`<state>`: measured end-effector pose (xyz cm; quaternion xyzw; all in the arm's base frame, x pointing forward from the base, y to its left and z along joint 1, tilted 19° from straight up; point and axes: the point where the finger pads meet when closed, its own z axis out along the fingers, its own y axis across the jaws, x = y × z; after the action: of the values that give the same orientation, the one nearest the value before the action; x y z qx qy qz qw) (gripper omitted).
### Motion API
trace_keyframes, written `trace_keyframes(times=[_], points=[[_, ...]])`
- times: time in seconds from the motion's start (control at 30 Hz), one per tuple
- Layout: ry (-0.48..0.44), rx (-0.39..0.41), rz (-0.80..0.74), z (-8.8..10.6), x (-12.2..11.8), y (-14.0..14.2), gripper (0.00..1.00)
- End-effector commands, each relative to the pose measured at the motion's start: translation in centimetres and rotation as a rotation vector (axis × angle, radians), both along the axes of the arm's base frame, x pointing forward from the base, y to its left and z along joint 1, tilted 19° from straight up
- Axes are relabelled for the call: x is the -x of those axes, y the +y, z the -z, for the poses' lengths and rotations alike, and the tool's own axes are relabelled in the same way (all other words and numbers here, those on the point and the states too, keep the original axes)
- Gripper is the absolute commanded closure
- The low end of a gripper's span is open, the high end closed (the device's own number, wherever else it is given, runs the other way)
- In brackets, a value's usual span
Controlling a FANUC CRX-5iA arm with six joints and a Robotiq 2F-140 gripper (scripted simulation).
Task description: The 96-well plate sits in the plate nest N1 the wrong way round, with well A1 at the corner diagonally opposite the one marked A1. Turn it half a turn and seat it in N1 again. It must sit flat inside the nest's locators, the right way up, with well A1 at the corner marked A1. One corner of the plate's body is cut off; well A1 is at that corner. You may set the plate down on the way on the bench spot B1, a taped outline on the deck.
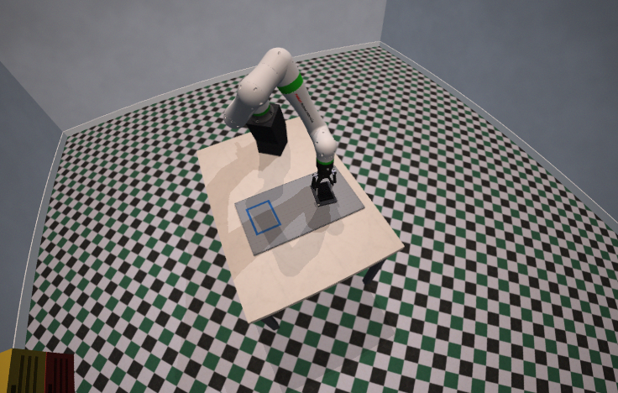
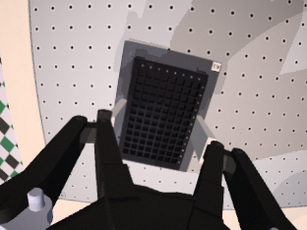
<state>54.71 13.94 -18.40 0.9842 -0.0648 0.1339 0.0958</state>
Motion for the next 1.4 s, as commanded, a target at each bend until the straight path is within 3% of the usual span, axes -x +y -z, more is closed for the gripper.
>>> trace_keyframes(times=[0.0,1.37], points=[[0.000,0.000,0.000,0.04,-0.02,0.00,1.00],[0.000,0.000,0.000,0.63,-0.17,-0.12,1.00]])
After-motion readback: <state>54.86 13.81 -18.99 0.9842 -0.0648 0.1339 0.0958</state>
